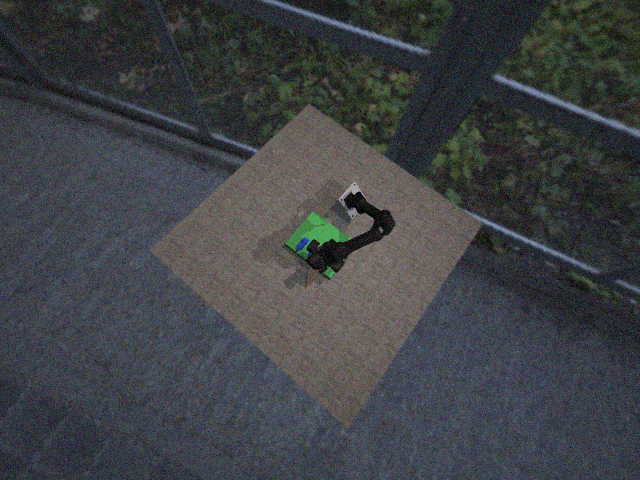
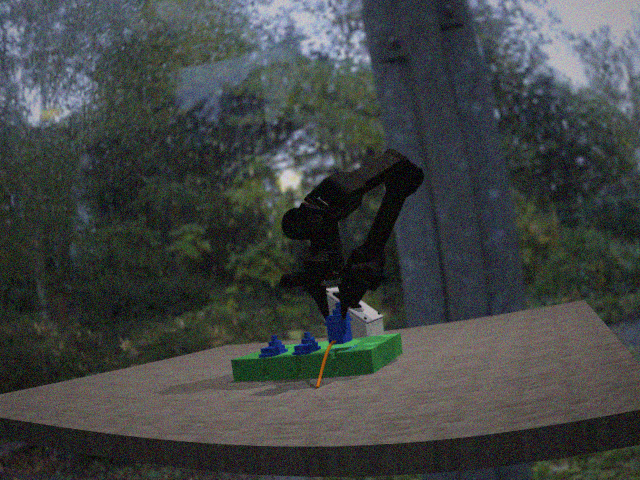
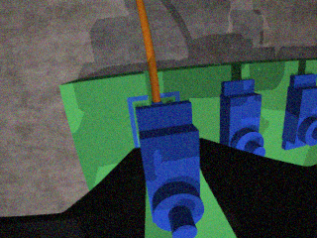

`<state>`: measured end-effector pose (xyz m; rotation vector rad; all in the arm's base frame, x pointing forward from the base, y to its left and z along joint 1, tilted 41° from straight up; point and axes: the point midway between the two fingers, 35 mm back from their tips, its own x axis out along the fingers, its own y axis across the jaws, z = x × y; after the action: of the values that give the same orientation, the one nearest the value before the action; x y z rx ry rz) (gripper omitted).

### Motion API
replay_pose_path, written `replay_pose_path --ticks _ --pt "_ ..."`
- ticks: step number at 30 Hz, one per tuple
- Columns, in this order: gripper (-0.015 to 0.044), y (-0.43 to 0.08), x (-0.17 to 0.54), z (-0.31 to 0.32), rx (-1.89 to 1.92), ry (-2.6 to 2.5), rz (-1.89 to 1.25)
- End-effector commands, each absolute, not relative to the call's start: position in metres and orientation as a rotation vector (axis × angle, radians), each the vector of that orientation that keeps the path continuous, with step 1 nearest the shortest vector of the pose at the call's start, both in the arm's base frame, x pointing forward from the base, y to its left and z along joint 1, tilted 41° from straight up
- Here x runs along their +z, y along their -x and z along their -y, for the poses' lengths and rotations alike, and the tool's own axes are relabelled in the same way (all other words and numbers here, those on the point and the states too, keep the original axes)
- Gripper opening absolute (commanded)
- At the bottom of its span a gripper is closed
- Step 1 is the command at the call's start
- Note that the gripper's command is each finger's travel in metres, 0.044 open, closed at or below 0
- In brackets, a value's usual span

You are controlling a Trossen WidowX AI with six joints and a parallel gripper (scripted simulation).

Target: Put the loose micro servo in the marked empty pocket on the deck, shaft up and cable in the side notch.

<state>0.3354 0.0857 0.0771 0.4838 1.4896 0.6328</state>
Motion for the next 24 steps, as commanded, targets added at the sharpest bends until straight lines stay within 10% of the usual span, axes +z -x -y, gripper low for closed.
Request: replay_pose_path --ticks 1,24 --pt "0.0 -0.3347 0.074 -0.0888 0.633 -0.491 -1.492" --pt "0.0 -0.3343 0.0658 -0.0961 0.633 -0.491 -1.492"
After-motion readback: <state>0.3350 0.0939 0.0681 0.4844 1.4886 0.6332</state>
